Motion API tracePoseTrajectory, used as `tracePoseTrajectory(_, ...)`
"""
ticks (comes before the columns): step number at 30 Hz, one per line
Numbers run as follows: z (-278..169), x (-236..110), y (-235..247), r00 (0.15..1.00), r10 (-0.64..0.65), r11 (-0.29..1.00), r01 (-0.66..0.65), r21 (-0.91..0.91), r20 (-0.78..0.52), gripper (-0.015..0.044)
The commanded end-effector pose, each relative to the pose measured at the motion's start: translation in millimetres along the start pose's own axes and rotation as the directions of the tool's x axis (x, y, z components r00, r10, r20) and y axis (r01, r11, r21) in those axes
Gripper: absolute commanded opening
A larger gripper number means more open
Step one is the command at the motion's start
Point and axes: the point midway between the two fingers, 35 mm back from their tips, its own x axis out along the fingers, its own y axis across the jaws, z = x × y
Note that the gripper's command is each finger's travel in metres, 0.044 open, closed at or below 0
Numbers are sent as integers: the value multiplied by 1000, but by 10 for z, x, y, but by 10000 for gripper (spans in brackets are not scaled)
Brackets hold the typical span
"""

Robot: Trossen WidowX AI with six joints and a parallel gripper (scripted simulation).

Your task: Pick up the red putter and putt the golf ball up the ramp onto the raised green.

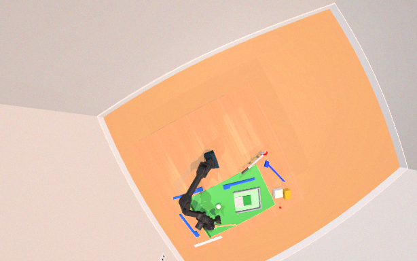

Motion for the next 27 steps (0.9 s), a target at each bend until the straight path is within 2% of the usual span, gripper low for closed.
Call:
tracePoseTrajectory(1,25,184,721,987,140,990,-142,-22,-76,440)
tracePoseTrajectory(8,31,230,1975,906,365,919,-387,-70,-214,440)
tracePoseTrajectory(15,-86,-17,3133,763,517,787,-602,-134,-388,440)
tracePoseTrajectory(21,-304,-423,4004,610,551,624,-754,-204,-570,440)
tracePoseTrajectory(27,-644,-1042,4712,443,467,388,-880,-273,-765,440)
